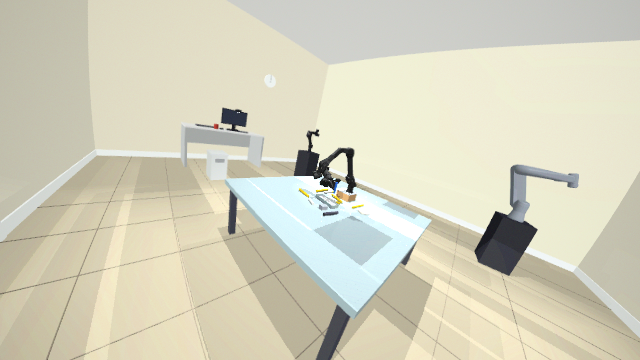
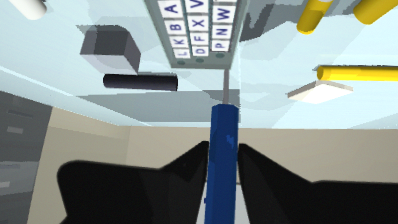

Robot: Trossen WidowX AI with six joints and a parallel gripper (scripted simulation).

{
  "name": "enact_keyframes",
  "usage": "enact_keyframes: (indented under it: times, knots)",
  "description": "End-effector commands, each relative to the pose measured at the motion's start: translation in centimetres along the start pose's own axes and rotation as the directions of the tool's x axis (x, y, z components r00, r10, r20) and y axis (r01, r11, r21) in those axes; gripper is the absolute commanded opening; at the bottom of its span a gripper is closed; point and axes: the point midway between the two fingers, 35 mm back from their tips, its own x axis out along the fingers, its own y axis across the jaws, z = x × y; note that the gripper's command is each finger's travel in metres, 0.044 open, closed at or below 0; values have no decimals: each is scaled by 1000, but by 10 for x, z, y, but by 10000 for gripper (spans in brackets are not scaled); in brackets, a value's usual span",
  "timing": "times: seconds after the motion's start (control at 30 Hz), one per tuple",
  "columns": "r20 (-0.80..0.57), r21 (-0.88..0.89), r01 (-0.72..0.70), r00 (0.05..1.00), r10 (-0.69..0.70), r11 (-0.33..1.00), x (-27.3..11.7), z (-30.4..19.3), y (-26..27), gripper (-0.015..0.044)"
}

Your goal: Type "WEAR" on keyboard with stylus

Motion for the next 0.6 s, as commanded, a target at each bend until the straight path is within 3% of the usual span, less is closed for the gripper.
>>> enact_keyframes:
  times: [0.0, 0.47, 0.57]
  knots:
    - [-8, -15, -16, 1000, 16, 1000, -2, -1, 1, 0]
    - [-8, -15, -16, 1000, 15, 1000, 15, 28, 2, 0]
    - [-8, -15, -16, 1000, 15, 1000, 16, 30, 2, 79]
